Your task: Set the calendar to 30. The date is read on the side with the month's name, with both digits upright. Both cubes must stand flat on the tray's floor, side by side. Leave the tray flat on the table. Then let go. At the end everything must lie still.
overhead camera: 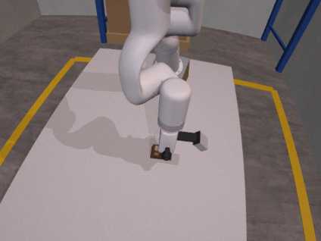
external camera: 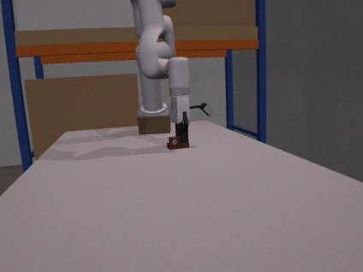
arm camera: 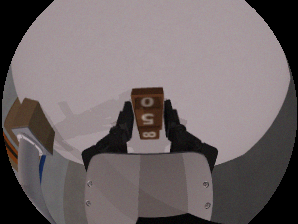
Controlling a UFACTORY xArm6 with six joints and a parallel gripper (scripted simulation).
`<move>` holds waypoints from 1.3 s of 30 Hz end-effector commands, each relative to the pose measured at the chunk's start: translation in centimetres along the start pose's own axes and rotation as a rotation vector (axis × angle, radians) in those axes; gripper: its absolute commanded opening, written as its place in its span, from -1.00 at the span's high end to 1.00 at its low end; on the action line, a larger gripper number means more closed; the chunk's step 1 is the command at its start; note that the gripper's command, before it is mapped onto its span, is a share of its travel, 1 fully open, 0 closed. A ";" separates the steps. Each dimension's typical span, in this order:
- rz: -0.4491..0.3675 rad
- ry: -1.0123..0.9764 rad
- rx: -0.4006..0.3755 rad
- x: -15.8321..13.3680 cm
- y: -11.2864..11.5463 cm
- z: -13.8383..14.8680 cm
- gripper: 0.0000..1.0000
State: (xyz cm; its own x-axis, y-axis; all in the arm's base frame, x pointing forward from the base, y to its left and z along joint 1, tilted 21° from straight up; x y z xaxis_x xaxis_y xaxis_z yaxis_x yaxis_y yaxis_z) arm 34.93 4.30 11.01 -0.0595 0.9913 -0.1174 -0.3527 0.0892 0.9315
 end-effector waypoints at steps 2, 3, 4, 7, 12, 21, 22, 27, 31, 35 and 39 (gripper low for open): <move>0.000 0.000 -0.003 0.0 0.0 0.1 0.05; 0.000 0.000 -0.003 0.0 0.0 0.1 0.05; 0.000 0.000 -0.003 0.0 0.0 0.1 0.05; 0.000 0.000 -0.003 0.0 0.0 0.1 0.05; 0.000 0.000 -0.003 0.0 0.0 0.1 0.05; 0.000 0.000 -0.003 0.0 0.0 0.1 0.05; 0.000 0.000 -0.003 0.0 0.0 0.1 0.05; 0.000 0.000 -0.003 0.0 0.0 0.1 0.47; 0.000 0.000 -0.003 0.0 0.0 0.1 0.47; 0.000 0.000 -0.003 0.0 0.0 0.1 0.47; 0.000 0.000 -0.003 0.0 0.0 0.1 0.47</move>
State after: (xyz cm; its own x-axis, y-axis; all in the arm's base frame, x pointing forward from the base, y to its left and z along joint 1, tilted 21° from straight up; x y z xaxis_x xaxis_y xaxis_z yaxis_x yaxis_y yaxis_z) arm 34.93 4.30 11.00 -0.0594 0.9913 -0.1176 -0.3530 0.0894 0.9313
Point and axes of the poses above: the point where the finger pads meet when closed, its own y axis back along the fingers, its own z axis across the jaws, x = y × z, the point moved 6 cm from there along y, back along the fingers, and after that the axes turned 3 degrees about y, right-handed, at the moved point
